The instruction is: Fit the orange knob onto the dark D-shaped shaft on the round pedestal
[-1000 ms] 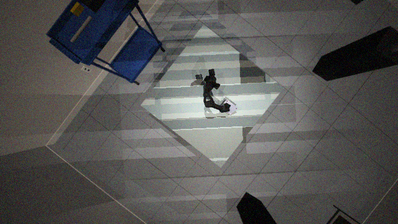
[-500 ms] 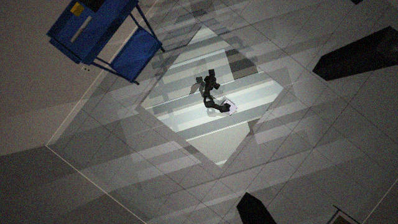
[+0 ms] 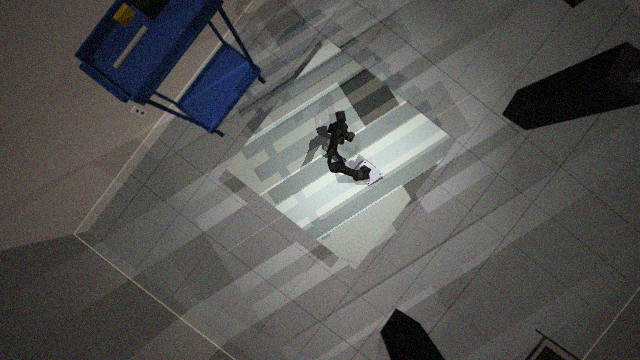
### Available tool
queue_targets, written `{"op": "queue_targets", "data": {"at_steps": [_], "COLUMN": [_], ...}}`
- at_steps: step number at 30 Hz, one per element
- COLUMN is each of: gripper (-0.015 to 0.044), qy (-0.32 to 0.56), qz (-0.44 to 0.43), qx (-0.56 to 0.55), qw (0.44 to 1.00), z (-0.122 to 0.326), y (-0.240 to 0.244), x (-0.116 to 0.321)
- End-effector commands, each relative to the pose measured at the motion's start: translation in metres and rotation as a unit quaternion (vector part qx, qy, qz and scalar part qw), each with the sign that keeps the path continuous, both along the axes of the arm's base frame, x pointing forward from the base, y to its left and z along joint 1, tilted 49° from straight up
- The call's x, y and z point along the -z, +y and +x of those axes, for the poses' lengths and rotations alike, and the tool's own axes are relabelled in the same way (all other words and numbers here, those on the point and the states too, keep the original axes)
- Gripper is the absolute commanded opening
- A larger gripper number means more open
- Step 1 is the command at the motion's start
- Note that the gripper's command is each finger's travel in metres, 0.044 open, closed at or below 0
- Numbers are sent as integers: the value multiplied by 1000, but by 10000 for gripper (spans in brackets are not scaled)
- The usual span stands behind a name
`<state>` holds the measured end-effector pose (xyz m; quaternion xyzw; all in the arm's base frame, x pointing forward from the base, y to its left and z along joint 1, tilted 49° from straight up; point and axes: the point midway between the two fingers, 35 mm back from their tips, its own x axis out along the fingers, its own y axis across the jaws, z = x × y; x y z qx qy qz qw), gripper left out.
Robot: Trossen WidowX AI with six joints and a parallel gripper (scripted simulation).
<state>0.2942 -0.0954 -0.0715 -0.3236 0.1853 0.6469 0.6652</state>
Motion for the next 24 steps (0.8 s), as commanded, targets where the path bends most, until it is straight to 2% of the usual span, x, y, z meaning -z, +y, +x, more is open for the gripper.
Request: {"op": "queue_targets", "data": {"at_steps": [1,24], "gripper": [0,0], "qy": [-4,-4], "qz": [-1,-1], "qx": [-1,-1], "qw": [1000,1000], "z": [1,1], "y": [-1,-1], "x": [-1,0]}}
